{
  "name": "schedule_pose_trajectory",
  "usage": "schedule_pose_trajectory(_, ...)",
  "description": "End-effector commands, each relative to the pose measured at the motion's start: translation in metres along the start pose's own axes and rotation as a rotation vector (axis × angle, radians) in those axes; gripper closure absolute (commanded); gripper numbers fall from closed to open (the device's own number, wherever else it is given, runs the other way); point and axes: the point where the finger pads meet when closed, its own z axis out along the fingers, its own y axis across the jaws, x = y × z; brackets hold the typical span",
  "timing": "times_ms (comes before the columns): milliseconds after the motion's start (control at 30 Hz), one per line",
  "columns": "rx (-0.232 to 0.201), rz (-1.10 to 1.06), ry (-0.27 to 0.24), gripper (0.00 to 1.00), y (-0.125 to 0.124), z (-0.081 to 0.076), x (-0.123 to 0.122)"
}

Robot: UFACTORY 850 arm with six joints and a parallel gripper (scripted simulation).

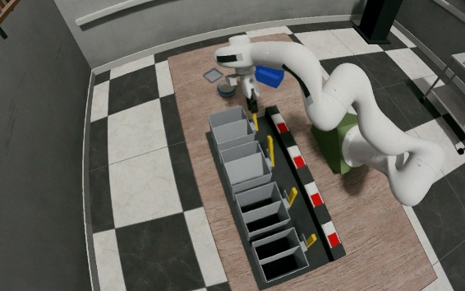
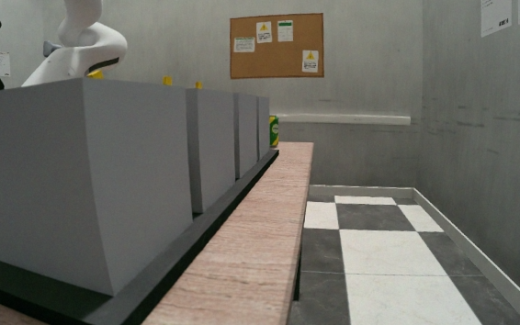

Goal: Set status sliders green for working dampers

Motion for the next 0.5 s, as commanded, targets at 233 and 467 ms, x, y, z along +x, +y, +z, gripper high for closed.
schedule_pose_trajectory(233, -0.002, -0.001, 0.001, 0.61, 0.000, -0.006, 0.001)
schedule_pose_trajectory(467, -0.002, -0.001, 0.001, 0.61, 0.000, -0.030, 0.001)
